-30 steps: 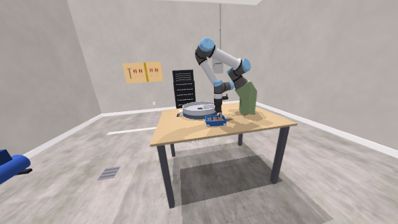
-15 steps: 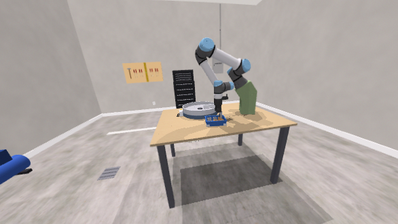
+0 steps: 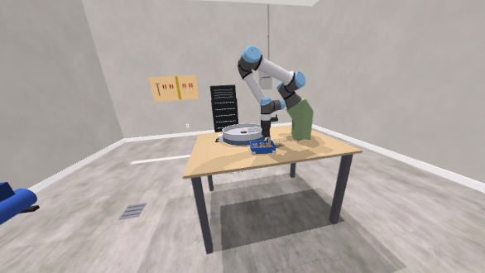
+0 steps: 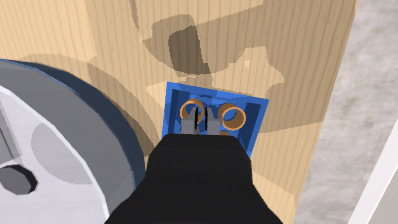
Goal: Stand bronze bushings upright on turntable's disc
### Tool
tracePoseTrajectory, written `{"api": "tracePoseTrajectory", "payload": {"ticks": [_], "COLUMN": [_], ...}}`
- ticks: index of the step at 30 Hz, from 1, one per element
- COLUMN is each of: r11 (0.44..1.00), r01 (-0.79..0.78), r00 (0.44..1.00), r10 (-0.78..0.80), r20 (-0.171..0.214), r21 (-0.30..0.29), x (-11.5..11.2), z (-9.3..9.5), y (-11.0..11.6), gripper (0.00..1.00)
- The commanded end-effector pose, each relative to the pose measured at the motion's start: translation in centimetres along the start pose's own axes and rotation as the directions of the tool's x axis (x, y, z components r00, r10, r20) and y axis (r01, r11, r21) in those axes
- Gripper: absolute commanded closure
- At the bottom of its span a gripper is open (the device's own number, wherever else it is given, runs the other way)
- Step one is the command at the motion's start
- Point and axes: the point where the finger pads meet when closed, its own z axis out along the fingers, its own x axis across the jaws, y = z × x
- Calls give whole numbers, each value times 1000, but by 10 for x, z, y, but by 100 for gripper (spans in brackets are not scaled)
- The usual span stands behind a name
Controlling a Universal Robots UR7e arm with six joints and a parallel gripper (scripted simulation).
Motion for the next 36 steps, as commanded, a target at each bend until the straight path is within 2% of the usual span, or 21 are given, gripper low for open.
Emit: {"api": "tracePoseTrajectory", "payload": {"ticks": [1,19,36], "r11": [1000,1000,1000], "r01": [-1,-2,-1], "r00": [1000,1000,1000], "r10": [1,2,1], "r20": [-1,-1,-1], "r21": [-3,-4,-4], "x": [1,0,1], "z": [1,24,24], "y": [2,3,2], "gripper": [64,64,64]}}
